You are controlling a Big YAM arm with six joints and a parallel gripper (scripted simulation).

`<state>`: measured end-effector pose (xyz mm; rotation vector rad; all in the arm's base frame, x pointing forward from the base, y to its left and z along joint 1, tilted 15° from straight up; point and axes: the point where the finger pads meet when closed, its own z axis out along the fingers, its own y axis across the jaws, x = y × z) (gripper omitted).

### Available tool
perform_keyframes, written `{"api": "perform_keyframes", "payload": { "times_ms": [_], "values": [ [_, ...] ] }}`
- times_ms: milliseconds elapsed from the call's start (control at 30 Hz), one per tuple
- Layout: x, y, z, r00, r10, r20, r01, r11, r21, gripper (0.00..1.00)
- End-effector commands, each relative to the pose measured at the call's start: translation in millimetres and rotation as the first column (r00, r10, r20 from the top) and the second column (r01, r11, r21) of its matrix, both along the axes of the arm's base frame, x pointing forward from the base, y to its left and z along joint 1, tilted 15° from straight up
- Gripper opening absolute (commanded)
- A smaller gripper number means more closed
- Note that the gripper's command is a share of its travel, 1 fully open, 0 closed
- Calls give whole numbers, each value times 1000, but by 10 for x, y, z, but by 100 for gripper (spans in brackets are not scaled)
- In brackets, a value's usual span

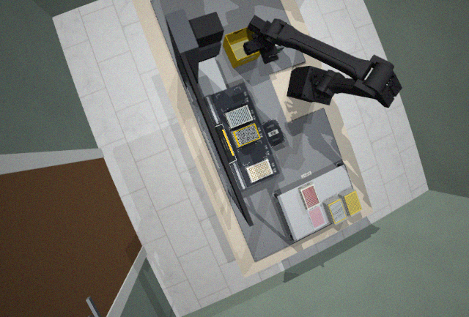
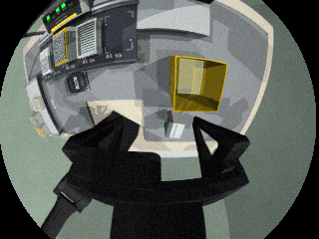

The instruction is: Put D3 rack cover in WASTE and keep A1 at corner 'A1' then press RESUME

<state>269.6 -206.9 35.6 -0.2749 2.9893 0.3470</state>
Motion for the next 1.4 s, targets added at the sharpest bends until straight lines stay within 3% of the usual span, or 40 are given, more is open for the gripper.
{"api": "perform_keyframes", "payload": {
  "times_ms": [0, 400, 600, 1367],
  "values": [
    [56, 64, 80, 999, -26, 24, 27, 999, -22, 100],
    [-87, 666, 194, 1000, -27, 8, 27, 1000, -6, 100],
    [-143, 614, 118, 999, -52, -16, 53, 999, 10, 100],
    [-125, 644, 119, 999, -40, -15, 40, 999, 10, 100]
  ]
}}
